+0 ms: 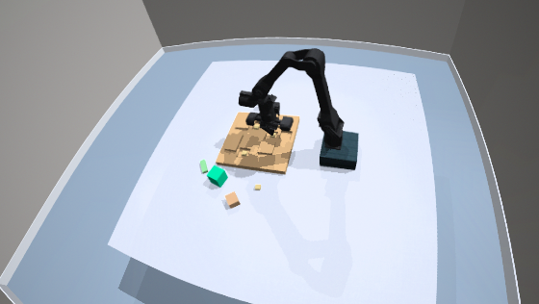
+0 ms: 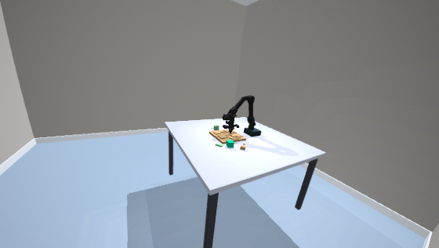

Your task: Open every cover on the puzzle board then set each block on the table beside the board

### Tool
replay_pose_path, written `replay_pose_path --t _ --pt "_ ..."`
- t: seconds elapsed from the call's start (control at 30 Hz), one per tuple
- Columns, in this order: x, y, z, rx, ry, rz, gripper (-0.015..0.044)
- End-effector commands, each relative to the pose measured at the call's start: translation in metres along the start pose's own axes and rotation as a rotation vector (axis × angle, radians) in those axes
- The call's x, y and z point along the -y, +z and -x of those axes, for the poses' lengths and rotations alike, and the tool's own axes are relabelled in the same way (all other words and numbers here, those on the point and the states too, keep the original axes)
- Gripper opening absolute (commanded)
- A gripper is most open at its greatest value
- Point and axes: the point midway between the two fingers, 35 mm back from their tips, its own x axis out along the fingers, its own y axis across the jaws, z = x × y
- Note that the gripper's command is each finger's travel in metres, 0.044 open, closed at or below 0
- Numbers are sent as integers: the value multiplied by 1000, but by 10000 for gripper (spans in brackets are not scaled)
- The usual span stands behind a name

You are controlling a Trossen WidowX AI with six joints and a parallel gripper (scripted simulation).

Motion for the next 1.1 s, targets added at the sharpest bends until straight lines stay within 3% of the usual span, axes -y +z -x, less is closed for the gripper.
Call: replay_pose_path --t 0.0,0.7,0.87,1.07 --pt "-2 -6 -2 2 2 -2 0" --pt "-3 -6 10 2 2 -1 0" --pt "-4 -7 27 2 0 -1 131" --pt "-3 -6 62 2 2 -1 144"
